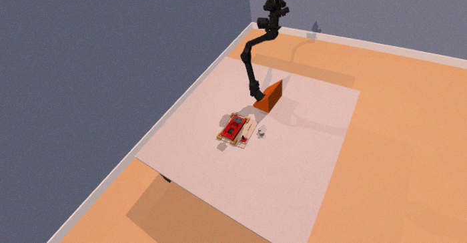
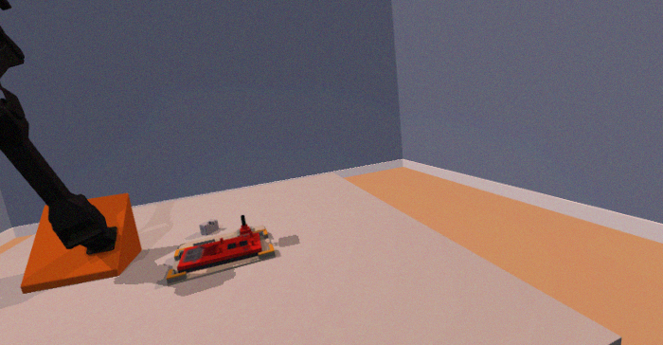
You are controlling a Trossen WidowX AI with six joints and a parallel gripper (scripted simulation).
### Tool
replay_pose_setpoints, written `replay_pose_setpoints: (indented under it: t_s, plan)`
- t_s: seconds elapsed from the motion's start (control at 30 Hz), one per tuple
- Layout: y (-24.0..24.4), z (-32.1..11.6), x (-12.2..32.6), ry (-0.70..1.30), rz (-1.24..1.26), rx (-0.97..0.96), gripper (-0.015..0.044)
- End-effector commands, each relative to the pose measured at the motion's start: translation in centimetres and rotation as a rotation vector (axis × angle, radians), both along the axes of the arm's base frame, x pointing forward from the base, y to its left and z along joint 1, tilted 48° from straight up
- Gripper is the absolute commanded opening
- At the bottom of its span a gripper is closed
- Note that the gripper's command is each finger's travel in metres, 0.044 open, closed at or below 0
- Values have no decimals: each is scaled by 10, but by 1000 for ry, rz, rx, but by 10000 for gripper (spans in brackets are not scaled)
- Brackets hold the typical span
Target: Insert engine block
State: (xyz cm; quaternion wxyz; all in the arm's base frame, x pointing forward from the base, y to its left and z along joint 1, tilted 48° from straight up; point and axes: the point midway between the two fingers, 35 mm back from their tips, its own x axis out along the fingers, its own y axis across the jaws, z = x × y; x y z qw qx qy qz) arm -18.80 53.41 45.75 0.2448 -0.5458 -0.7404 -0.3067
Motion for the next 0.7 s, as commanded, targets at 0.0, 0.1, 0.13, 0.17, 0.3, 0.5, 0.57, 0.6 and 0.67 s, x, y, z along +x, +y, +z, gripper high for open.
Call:
replay_pose_setpoints:
  t_s: [0.0,0.1,0.13,0.17,0.3,0.5,0.57,0.6,0.67]
  plan:
    - [0,0,0,0,0,0,426]
    - [4,-4,3,-10,-16,-15,440]
    - [7,-7,6,-18,-29,-27,440]
    - [11,-12,9,-28,-45,-43,440]
    - [31,-35,28,-81,-127,-124,440]
    - [60,-75,64,-162,-249,-268,440]
    - [67,-90,77,-189,-288,-318,440]
    - [71,-97,84,-203,-307,-343,440]
    - [78,-112,97,-230,-345,-394,440]
